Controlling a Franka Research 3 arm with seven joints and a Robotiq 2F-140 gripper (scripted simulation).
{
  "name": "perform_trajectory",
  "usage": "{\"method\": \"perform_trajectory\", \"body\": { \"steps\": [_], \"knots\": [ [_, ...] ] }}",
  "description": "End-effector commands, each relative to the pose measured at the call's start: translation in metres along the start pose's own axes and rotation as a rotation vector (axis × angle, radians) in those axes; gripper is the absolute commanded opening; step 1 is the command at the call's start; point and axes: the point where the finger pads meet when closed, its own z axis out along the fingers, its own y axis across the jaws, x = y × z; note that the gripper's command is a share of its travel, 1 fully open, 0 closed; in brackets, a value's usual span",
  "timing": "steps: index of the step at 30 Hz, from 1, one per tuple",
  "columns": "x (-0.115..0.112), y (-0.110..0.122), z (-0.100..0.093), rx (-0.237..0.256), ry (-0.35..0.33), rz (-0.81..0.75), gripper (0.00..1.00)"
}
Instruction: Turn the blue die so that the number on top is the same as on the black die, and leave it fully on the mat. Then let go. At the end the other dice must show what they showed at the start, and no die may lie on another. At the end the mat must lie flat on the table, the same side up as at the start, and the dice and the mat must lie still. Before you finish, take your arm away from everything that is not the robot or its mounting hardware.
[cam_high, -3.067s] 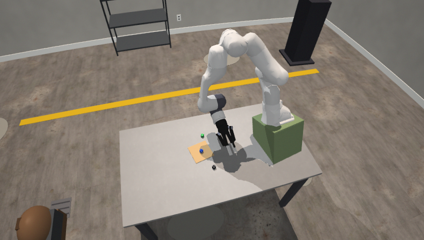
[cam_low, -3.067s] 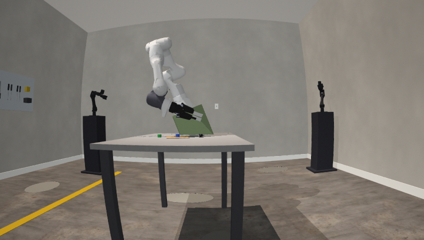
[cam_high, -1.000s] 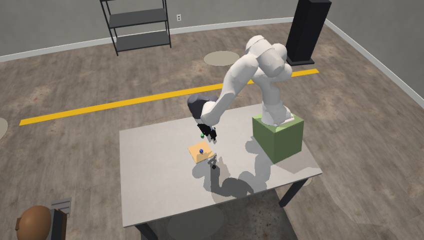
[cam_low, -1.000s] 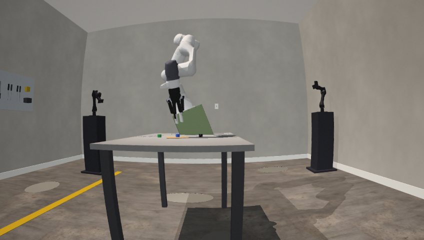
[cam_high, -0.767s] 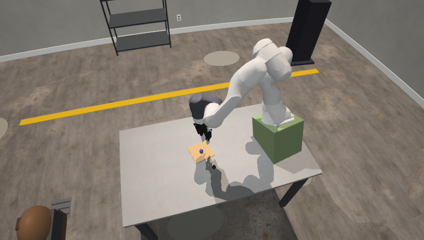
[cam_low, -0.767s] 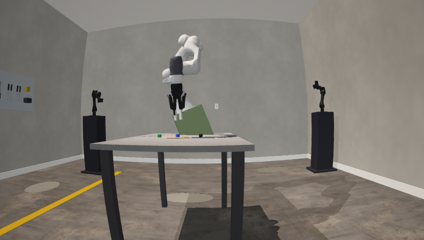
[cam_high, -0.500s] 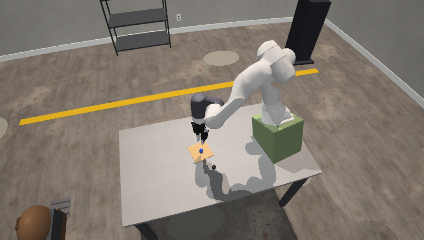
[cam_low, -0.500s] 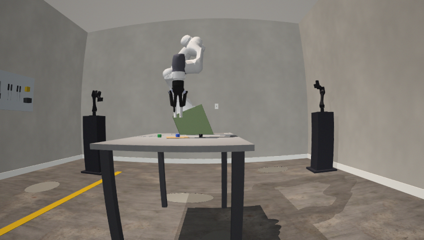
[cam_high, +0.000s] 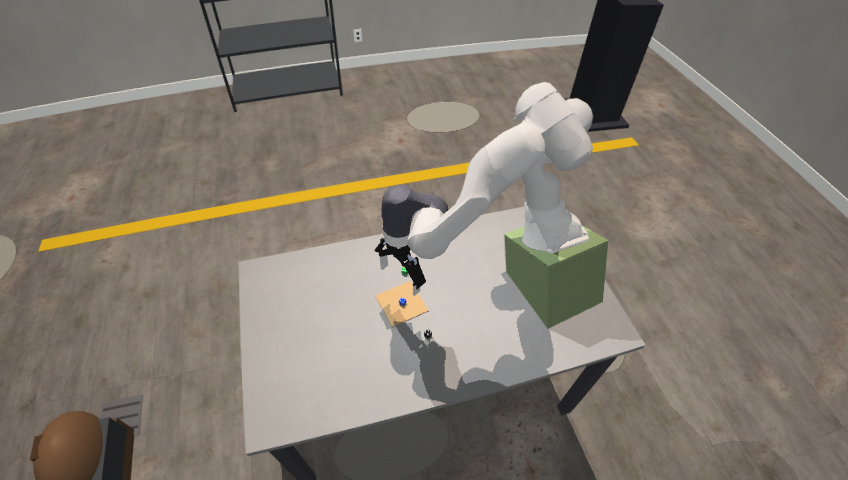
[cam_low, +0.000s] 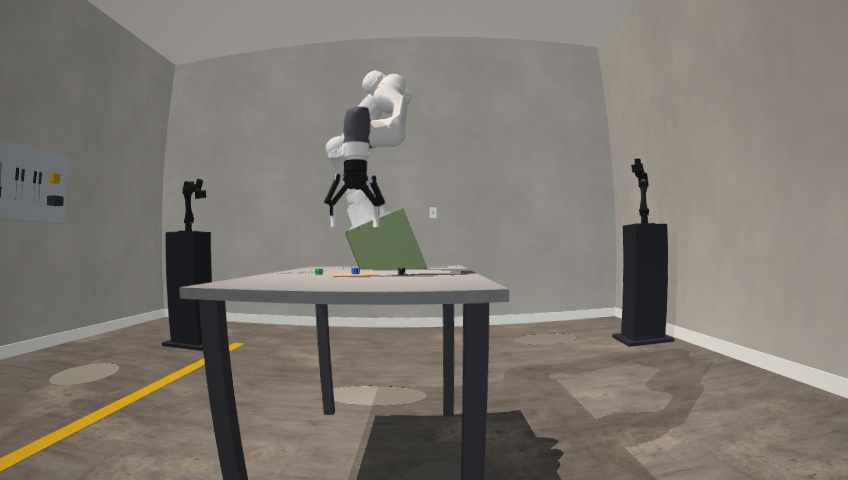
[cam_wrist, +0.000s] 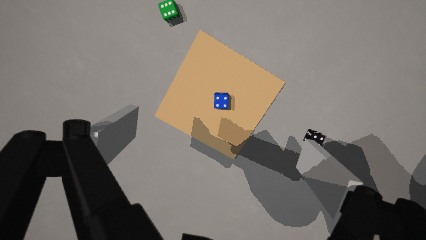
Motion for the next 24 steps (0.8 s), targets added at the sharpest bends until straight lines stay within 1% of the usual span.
{"method": "perform_trajectory", "body": {
  "steps": [1,7,16,18,24],
  "knots": [
    [-0.002,-0.001,-0.002,0.002,-0.006,0.015,1.0],
    [-0.002,-0.001,-0.009,0.0,-0.006,0.016,1.0],
    [-0.002,-0.001,-0.028,0.0,-0.006,0.016,1.0],
    [-0.002,-0.001,-0.028,0.0,-0.006,0.016,1.0],
    [-0.002,-0.001,-0.037,0.0,-0.006,0.016,1.0]
  ]
}}
